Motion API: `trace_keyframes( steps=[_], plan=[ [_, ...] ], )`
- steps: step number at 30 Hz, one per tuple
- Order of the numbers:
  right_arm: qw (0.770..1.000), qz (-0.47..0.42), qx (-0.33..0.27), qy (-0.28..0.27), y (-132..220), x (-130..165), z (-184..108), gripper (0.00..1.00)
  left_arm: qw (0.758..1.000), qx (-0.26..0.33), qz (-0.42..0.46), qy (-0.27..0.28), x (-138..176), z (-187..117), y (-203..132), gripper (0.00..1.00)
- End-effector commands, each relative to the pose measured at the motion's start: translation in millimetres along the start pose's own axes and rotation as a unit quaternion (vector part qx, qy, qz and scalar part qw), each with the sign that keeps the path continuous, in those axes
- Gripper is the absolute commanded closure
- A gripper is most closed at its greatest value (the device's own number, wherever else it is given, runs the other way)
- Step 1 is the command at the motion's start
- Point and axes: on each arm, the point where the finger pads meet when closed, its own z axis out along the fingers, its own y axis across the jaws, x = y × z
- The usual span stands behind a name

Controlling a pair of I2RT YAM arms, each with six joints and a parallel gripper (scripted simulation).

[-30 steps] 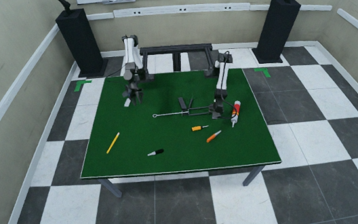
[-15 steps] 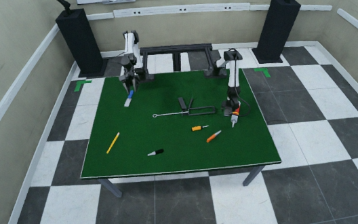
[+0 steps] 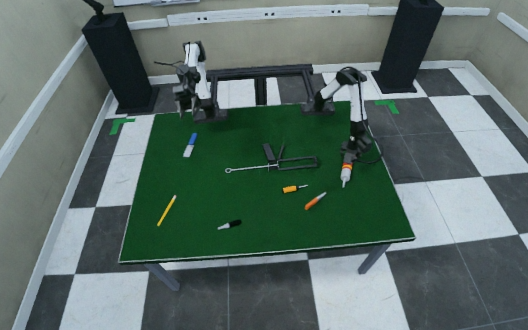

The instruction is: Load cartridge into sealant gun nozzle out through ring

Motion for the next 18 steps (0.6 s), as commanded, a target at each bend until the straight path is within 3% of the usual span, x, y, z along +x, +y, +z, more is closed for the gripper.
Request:
trace_keyframes(
  steps=[1,5,8,12,15,18],
  plan=[
    [0.999,-0.036,0.003,-0.029,3.3,-23.3,-9.6,0.49,0.998,-0.011,0.046,-0.029,-0.7,-10.4,8.9,0.26],
    [0.999,-0.044,0.016,-0.001,-6.6,-2.4,-6.3,0.49,0.999,-0.011,0.042,-0.029,6.6,-10.8,13.4,0.26],
    [0.999,-0.038,0.006,-0.036,2.4,-30.1,-18.6,0.49,1.0,-0.005,0.02,-0.018,13.9,-8.4,12.5,0.26],
    [0.998,-0.025,-0.002,-0.059,5.9,-44.6,-22.2,0.49,1.0,-0.008,0.013,-0.004,10.4,-7.3,16.0,0.26],
    [0.999,-0.025,0.004,-0.025,1.1,-21.3,-10.4,0.49,1.0,-0.001,0.013,0.004,11.7,-0.8,12.3,0.26],
    [0.999,-0.025,0.004,-0.023,1.0,-19.2,-9.6,0.49,1.0,0.002,0.013,0.006,13.2,0.3,9.5,0.26]
  ],
)
